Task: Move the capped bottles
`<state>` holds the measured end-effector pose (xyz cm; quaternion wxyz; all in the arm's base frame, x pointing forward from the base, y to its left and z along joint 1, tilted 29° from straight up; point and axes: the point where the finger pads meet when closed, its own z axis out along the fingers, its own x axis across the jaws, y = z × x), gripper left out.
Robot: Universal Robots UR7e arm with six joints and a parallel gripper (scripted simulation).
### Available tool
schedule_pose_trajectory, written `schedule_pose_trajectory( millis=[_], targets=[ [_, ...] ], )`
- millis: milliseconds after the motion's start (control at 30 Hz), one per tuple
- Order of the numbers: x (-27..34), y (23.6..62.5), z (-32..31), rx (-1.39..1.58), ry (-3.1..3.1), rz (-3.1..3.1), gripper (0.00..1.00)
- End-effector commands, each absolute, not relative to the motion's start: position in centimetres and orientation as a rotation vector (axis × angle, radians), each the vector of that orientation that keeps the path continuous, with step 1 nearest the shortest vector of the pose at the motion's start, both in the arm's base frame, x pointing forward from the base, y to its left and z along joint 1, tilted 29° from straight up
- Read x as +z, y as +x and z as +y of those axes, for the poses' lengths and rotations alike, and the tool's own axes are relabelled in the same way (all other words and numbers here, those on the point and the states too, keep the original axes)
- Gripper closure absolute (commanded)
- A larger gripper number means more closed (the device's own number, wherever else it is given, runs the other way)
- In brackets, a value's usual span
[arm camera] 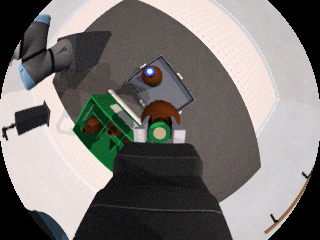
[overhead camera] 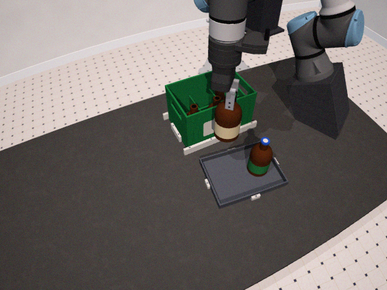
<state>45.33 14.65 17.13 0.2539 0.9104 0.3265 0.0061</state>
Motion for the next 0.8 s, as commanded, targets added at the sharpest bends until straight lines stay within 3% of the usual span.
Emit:
schedule_pose_trajectory(
  millis=[0,767],
  targets=[
    [16.7,45.6,15.7,0.018,2.473,0.888,1.00],
    [15.4,46.1,18.4,0.018,2.473,0.888,1.00]
  ],
)
